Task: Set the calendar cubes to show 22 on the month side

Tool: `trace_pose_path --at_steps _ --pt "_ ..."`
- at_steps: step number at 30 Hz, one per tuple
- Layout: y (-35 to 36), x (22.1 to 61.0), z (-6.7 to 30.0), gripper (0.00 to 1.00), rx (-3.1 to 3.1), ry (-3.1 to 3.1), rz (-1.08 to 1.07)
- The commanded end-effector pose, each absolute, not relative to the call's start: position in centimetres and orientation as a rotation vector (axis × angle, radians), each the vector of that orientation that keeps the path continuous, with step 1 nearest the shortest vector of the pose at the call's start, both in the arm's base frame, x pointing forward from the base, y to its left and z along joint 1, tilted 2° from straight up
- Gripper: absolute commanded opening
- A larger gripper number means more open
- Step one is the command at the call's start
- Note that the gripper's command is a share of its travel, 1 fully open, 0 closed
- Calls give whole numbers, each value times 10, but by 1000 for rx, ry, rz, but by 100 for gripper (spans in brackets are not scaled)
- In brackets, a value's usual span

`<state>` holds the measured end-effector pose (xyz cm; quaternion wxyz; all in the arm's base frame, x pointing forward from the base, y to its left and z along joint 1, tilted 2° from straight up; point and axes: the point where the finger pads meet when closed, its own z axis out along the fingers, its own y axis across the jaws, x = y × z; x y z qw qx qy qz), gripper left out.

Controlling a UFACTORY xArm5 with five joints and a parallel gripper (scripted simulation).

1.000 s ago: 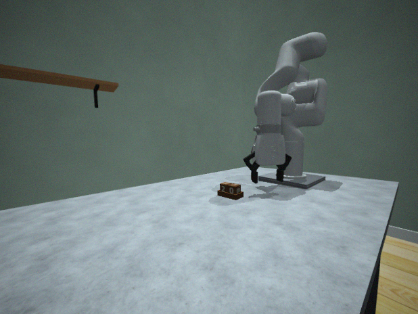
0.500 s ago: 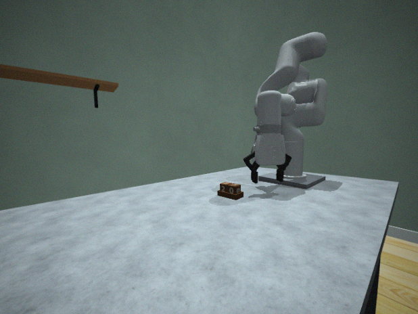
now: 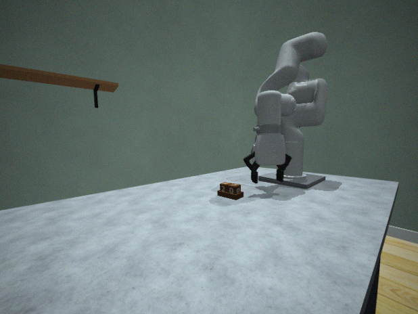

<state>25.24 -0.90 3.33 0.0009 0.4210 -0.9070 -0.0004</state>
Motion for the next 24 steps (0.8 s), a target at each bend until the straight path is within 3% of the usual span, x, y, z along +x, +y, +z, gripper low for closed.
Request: trace_pose_path --at_steps 1,24 --pt "-9 254 34 100 1323 -2850 1" --pt "-9 254 47 100 1323 -2850 1"
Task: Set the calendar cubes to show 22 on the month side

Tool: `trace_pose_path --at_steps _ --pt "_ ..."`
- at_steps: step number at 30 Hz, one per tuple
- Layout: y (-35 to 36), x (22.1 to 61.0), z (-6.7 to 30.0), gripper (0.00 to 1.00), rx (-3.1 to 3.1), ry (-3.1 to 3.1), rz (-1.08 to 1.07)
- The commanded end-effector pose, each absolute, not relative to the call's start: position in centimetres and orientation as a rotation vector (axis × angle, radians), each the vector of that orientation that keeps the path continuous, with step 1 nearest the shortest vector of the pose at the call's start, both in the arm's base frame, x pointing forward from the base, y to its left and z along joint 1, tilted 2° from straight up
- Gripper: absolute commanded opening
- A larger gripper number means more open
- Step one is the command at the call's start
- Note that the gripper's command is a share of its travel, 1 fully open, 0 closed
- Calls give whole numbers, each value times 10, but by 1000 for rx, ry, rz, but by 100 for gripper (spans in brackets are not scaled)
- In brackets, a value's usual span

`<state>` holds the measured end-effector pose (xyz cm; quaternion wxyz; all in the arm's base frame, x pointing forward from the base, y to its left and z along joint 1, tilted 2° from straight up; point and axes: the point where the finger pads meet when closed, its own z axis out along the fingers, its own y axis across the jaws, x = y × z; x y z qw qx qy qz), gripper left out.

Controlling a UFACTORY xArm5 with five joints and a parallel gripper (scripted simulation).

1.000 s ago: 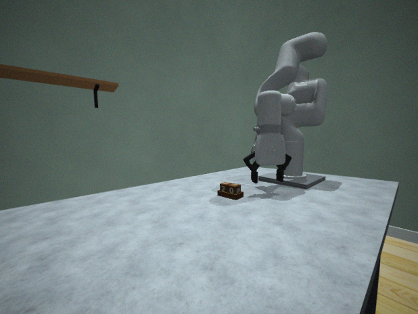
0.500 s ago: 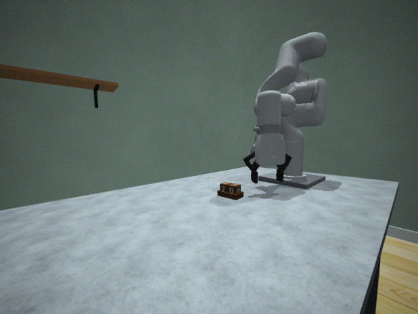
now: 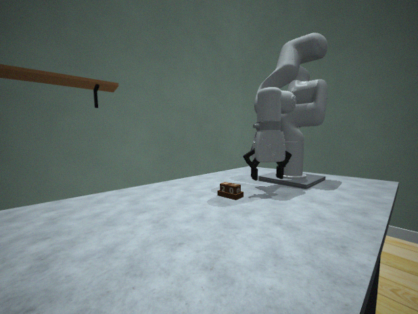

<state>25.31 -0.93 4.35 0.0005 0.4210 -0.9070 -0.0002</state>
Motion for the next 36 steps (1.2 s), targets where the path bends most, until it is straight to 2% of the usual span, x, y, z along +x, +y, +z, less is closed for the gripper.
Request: trace_pose_path --at_steps 1,36 --pt "-9 254 47 100 1323 -2850 1" --pt "-43 252 43 100 1322 -2848 -2"
